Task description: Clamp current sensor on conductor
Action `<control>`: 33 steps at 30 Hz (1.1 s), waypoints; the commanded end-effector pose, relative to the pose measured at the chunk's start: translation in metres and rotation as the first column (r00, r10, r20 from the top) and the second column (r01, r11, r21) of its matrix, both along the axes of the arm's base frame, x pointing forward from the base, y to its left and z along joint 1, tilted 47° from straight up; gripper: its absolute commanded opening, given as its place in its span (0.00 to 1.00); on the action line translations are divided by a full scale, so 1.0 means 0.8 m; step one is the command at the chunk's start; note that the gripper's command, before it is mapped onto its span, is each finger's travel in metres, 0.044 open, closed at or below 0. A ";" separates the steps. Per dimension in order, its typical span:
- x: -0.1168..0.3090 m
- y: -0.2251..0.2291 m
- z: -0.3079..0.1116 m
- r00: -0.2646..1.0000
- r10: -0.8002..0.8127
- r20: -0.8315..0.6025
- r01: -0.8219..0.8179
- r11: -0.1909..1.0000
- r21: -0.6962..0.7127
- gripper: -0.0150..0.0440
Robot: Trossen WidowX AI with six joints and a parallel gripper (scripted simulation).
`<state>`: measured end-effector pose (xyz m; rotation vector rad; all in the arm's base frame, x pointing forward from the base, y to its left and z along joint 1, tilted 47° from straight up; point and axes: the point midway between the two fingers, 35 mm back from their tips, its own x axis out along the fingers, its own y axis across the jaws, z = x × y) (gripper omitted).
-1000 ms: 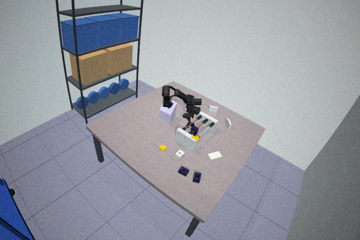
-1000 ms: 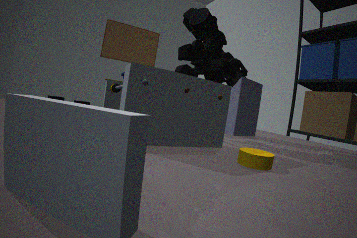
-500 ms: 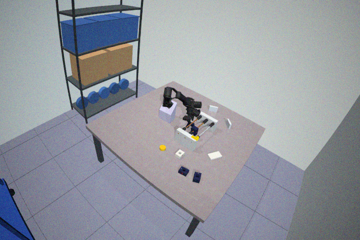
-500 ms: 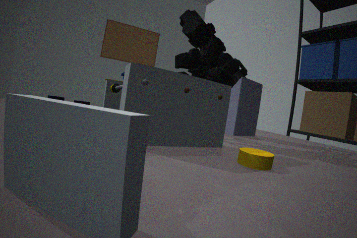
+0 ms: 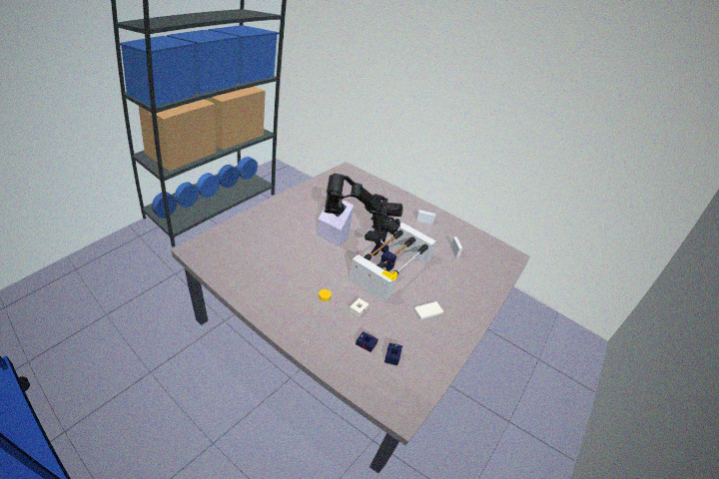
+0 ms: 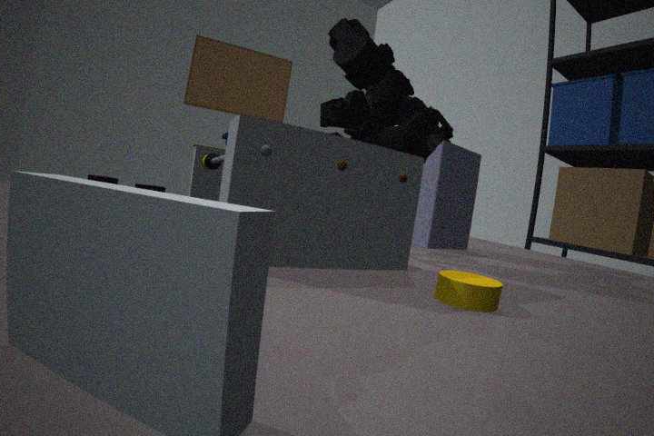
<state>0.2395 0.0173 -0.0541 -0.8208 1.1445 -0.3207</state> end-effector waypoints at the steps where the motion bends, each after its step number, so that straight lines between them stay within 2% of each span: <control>1: 0.000 0.000 0.000 1.000 -0.002 0.002 0.002 1.000 0.002 0.58; 13: 0.000 0.000 0.000 1.000 -0.002 0.002 0.002 1.000 0.002 0.45; 17: -0.003 0.001 0.001 1.000 0.001 -0.006 -0.001 1.000 -0.007 0.27; 18: -0.005 0.001 0.001 1.000 0.001 -0.006 -0.001 1.000 -0.007 0.25; 27: -0.062 -0.005 -0.005 1.000 0.001 -0.010 -0.001 1.000 -0.008 0.25; 33: -0.067 -0.007 -0.005 1.000 0.001 -0.010 -0.001 1.000 -0.009 0.25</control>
